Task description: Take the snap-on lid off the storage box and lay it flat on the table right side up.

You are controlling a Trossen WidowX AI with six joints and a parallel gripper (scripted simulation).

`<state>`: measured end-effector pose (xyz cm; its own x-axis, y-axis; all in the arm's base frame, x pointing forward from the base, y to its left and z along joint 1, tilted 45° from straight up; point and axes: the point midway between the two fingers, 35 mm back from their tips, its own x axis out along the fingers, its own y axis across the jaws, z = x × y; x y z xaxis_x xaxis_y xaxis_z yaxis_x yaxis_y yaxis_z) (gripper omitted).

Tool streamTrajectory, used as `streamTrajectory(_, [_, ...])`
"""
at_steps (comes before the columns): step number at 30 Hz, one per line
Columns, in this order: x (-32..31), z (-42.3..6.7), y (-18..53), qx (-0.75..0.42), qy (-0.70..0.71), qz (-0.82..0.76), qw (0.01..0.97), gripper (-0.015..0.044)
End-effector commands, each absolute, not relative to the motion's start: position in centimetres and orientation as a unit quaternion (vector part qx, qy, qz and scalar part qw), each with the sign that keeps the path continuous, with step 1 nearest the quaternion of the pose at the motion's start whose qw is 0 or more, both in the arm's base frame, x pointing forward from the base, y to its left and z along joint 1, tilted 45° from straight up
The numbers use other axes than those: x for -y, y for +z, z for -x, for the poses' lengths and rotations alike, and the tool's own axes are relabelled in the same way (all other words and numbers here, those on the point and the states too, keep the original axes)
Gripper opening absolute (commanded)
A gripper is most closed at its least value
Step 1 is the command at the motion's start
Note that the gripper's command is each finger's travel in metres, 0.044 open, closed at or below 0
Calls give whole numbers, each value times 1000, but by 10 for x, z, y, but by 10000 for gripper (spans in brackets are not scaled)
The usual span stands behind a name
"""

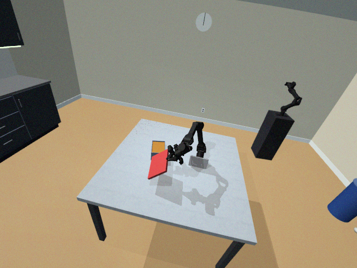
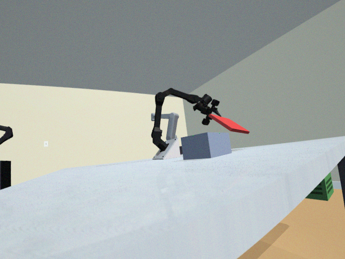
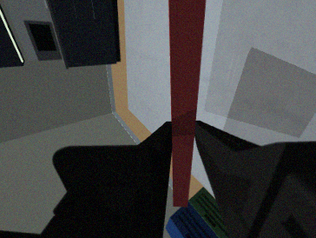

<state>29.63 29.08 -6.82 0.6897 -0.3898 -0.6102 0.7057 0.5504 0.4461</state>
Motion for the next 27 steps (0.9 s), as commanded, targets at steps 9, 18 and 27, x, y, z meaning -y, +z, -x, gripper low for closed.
streamTrajectory(9, [-284, -296, -74, -223, -320, -348, 853, 0])
streamTrajectory(18, [-279, -295, -79, -223, -319, -348, 853, 0])
streamTrajectory(27, [-274, -295, -85, -223, -319, -348, 853, 0])
